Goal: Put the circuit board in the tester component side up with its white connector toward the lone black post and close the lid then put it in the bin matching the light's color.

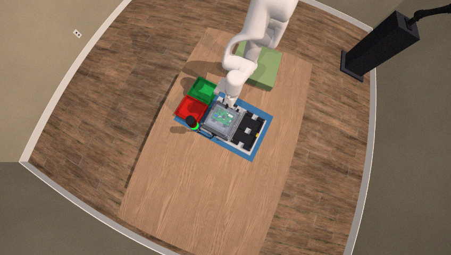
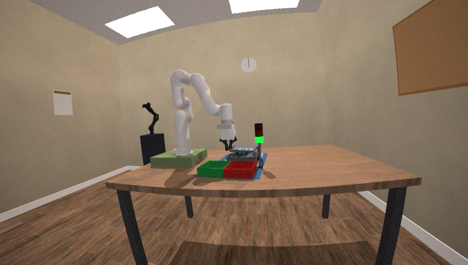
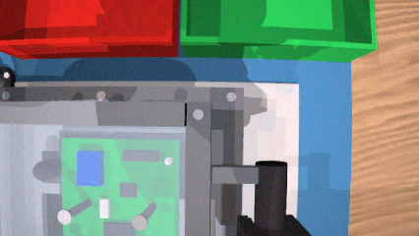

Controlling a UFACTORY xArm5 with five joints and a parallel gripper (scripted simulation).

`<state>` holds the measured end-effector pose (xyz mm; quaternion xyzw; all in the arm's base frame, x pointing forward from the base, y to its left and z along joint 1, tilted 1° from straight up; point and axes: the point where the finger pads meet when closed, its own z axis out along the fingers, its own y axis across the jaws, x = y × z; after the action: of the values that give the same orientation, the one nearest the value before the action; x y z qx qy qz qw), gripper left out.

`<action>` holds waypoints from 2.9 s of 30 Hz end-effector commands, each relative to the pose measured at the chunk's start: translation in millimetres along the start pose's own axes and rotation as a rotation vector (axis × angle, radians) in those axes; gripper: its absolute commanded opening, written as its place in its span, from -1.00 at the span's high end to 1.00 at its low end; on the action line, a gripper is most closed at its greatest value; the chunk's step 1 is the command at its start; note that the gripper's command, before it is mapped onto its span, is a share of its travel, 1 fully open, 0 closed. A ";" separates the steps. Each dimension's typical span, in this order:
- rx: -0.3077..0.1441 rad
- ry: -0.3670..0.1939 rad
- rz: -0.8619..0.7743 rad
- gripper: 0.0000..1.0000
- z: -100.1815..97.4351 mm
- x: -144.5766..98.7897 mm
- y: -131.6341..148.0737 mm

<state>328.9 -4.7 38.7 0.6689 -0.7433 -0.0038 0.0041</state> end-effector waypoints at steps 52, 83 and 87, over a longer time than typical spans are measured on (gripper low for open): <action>0.003 0.000 0.000 0.44 -66.0 0.9 -15.7; 0.003 0.000 0.000 0.44 -66.0 0.9 -15.7; 0.003 0.000 0.000 0.44 -65.6 0.9 -15.7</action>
<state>344.0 -7.2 103.4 0.6689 -0.7433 -0.0039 0.0041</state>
